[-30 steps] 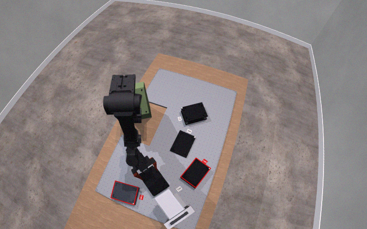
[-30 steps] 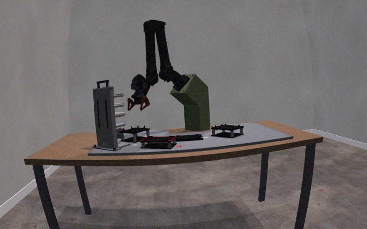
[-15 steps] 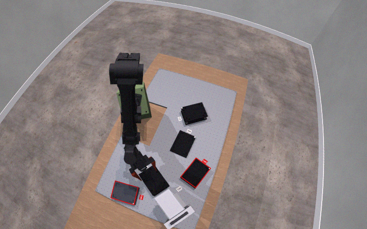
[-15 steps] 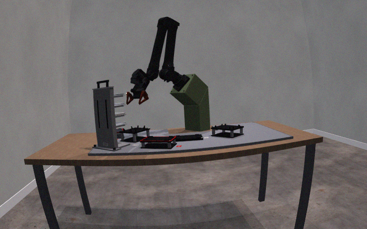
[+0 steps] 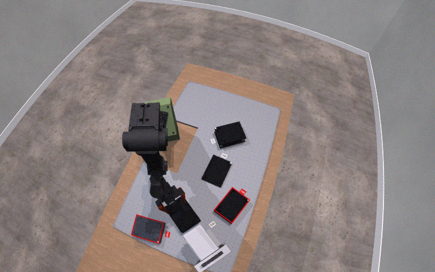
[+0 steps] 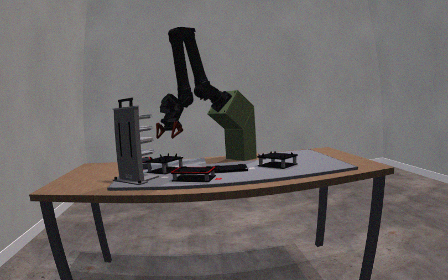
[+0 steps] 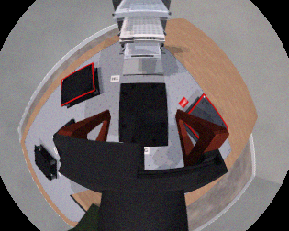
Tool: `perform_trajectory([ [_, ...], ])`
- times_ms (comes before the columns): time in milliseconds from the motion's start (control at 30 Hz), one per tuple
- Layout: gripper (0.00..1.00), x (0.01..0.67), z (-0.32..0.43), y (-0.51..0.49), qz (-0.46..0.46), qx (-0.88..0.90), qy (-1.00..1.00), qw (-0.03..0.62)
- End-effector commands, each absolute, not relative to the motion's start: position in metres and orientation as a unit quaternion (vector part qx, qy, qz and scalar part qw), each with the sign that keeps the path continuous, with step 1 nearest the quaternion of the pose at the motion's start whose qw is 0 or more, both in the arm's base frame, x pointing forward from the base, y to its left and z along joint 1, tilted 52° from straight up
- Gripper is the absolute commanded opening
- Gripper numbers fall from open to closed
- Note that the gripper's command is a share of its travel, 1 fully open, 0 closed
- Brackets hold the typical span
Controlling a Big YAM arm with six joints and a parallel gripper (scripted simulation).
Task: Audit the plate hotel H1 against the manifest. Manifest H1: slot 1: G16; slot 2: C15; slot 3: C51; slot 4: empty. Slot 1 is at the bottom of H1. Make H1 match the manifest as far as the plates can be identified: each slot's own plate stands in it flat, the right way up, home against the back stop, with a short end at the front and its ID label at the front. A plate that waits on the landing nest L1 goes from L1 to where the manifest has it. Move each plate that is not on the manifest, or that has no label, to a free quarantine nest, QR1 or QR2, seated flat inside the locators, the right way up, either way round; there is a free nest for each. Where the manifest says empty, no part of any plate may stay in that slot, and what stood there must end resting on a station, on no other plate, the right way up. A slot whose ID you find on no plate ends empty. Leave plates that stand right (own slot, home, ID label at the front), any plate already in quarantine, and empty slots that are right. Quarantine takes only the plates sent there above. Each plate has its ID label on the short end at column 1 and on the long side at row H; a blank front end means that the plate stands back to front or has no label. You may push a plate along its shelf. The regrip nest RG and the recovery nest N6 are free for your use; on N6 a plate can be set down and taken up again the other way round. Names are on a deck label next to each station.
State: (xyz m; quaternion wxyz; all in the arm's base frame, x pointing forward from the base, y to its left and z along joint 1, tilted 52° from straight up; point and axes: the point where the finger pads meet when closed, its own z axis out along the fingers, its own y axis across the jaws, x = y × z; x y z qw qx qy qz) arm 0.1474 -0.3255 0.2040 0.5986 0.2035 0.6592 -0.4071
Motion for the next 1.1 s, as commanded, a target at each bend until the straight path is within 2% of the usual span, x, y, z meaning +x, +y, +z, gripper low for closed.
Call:
perform_trajectory([
  [0,1.0,0.154,0.225,-0.323,-0.419,0.184,0.644,0.613],
  [1067,1.0,0.176,0.253,-0.337,-0.421,0.182,0.647,0.61],
])
